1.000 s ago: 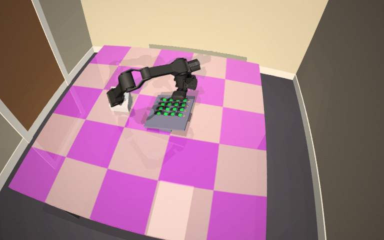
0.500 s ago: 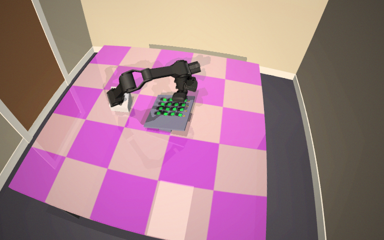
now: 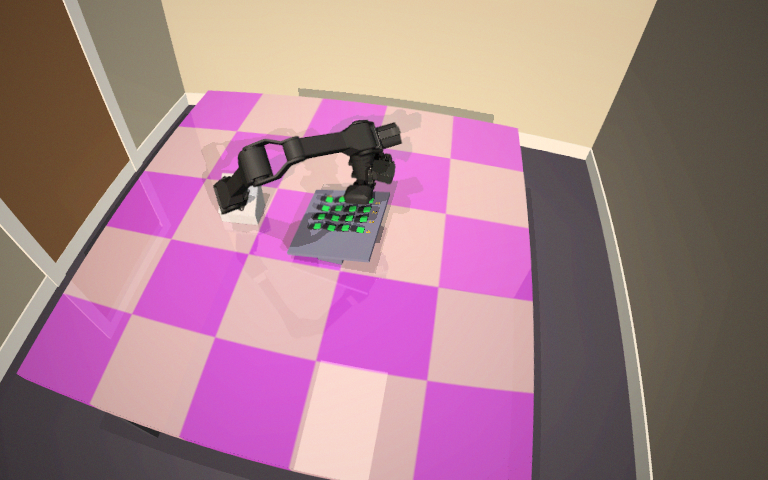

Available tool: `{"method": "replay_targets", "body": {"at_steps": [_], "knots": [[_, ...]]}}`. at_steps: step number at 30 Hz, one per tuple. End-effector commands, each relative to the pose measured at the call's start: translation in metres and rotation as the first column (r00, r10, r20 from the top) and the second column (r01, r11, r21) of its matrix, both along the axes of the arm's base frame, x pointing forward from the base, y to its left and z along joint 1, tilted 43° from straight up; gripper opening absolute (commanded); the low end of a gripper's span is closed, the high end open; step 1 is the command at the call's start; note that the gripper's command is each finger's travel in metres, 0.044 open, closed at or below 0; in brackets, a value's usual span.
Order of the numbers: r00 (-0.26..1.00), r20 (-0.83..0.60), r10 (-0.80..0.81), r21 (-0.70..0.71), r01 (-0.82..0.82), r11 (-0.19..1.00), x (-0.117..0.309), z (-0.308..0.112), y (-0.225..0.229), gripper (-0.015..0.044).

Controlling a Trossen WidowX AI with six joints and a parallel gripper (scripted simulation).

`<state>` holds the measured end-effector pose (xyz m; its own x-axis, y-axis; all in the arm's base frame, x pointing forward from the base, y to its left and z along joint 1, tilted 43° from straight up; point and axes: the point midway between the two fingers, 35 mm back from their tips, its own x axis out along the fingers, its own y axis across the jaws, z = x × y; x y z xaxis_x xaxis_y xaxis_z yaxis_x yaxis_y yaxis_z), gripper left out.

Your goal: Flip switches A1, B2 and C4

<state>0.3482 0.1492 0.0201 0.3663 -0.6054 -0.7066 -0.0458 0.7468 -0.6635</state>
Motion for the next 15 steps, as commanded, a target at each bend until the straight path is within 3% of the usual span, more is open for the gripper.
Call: {"method": "replay_targets", "body": {"at_steps": [1,15], "knots": [[1.000,0.001,0.003,-0.005,-0.003,1.000,0.0007,-0.0004,-0.0007,0.0000],[1.000,0.001,0.003,-0.005,-0.003,1.000,0.0014,-0.0017,-0.0019,0.0000]]}}
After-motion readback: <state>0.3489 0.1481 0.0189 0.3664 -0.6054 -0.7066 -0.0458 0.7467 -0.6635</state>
